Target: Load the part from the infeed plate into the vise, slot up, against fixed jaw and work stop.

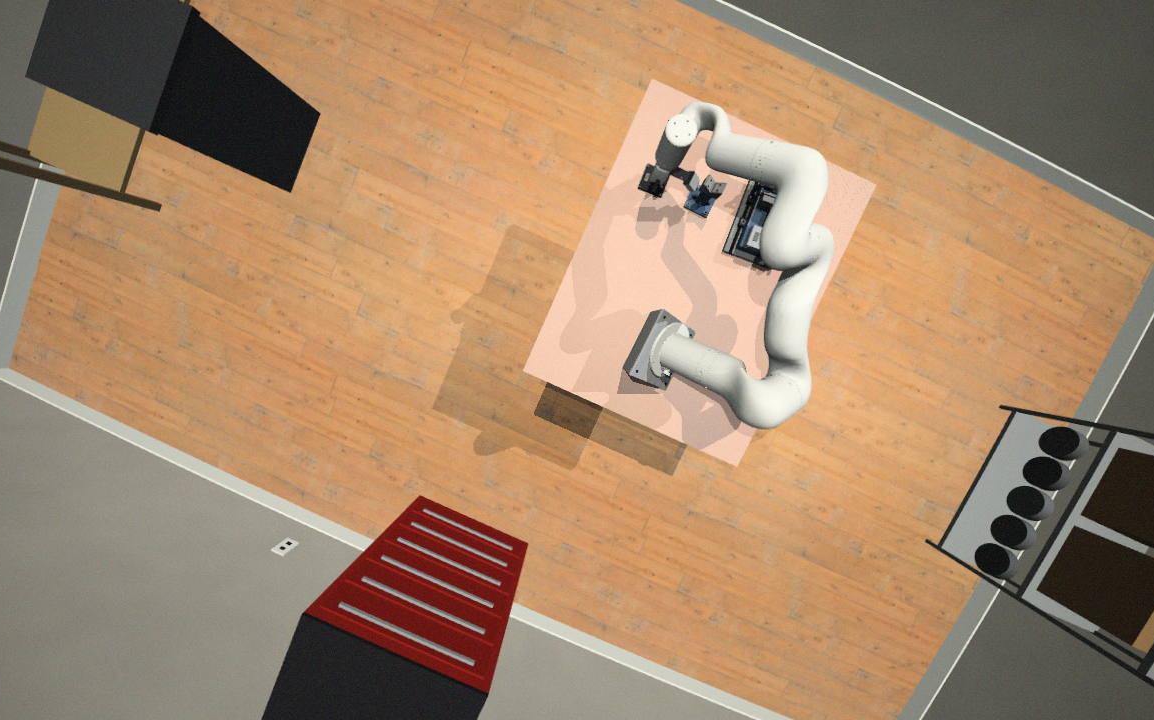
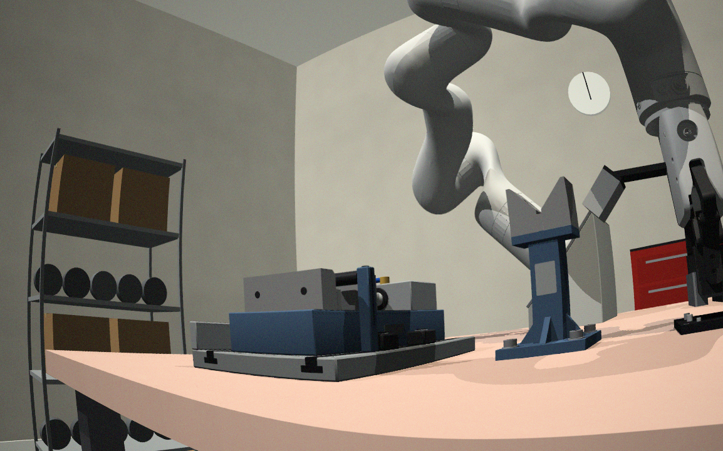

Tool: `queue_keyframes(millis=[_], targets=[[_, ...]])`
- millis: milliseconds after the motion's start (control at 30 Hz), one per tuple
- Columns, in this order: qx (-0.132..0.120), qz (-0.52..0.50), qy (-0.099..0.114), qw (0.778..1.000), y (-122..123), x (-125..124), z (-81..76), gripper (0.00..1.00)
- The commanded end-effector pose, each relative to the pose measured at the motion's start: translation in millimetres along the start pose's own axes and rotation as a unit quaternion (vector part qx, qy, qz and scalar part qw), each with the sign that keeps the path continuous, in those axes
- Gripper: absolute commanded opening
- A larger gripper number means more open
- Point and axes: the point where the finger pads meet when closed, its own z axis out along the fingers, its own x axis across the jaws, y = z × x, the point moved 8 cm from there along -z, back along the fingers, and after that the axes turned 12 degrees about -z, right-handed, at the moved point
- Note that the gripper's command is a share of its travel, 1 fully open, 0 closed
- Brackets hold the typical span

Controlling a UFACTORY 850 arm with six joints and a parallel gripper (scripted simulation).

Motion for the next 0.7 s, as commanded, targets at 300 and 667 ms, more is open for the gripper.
queue_keyframes(millis=[300,667], targets=[[0.0,0.0,-0.001,1.0,0.0,-0.4,-30.2,0.0],[0.0,0.0,-0.001,1.0,0.0,-0.2,-64.3,0.0]])
